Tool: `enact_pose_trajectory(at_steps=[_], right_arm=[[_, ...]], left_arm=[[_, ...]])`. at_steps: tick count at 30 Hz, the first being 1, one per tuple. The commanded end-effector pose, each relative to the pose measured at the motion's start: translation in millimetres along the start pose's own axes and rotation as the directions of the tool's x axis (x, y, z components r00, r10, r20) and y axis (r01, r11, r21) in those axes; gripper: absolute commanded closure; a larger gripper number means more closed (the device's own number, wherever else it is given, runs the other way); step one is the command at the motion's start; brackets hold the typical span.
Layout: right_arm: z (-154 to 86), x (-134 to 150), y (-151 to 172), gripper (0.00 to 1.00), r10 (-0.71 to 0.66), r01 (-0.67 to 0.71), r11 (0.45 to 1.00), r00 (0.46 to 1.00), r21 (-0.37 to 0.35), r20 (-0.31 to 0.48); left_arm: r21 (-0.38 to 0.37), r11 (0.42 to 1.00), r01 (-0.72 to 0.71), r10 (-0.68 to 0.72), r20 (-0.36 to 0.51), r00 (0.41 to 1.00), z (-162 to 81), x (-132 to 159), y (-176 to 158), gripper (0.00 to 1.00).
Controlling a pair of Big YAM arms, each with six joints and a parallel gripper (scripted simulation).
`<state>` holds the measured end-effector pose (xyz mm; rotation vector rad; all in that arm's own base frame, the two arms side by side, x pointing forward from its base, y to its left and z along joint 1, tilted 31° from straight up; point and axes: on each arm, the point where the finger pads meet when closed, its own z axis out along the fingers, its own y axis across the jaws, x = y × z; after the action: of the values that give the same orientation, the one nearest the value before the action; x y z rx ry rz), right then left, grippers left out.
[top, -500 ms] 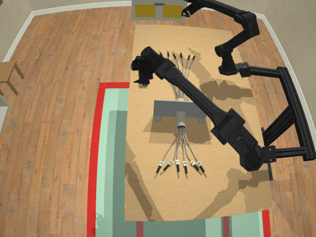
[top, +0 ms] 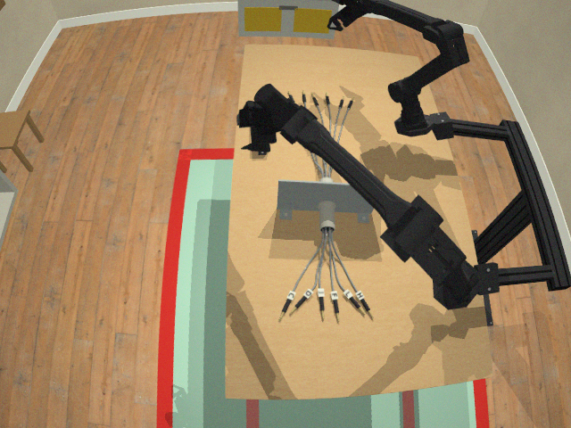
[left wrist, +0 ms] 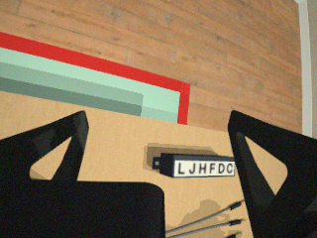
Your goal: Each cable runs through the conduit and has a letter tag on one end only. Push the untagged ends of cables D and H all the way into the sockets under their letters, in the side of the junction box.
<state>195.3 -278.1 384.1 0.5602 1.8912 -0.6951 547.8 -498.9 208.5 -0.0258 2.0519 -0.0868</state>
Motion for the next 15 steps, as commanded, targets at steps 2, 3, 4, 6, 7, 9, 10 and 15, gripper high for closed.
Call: enact_pose_trajectory(at_steps=[2,3,4,6,7,9,10,15], right_arm=[[-2.2,-4.3,-0.9,0.0,-0.003,0.002,1.0,1.0,0.003,0.009],[-2.2,-4.3,-0.9,0.0,-0.003,0.002,1.0,1.0,0.003,0.009],[-1.5,3.1,6.5,0.0,0.009,-0.009,1.0,1.0,-0.013,0.002],[-2.0,13.4,15.1,0.0,0.018,-0.019,0.999,1.0,-0.026,-0.014],[-2.7,15.7,19.5,0.0,0.021,-0.021,0.999,1.0,-0.033,-0.015],[-4.7,22.3,33.0,0.0,0.025,-0.026,0.998,1.0,-0.051,-0.018],[-5.9,26.5,41.5,0.0,0.028,-0.029,0.998,0.999,-0.062,-0.019],[-13.2,52.5,90.7,0.0,0.024,-0.028,0.993,0.999,-0.116,-0.034]], left_arm=[[0.009,1.0,0.006,-0.006,0.008,1.0,-4.8,-5.9,-3.8,0.0],[0.009,1.0,0.006,-0.006,0.008,1.0,-4.8,-5.9,-3.8,0.0],[0.005,1.0,-0.011,0.011,0.005,1.0,-7.1,-2.3,3.7,0.0],[-0.006,1.0,-0.009,0.009,0.014,1.0,-6.0,-9.4,16.7,0.0],[-0.01,1.0,-0.015,0.016,0.013,1.0,-6.5,-8.6,22.1,0.0],[-0.018,0.999,-0.039,0.039,0.009,0.999,-11.2,-3.7,35.9,0.0],[-0.023,0.998,-0.054,0.055,0.006,0.998,-14.4,-0.4,45.4,0.0],[-0.065,0.986,-0.156,0.155,-0.022,0.988,-39.3,25.6,119.5,0.0]])
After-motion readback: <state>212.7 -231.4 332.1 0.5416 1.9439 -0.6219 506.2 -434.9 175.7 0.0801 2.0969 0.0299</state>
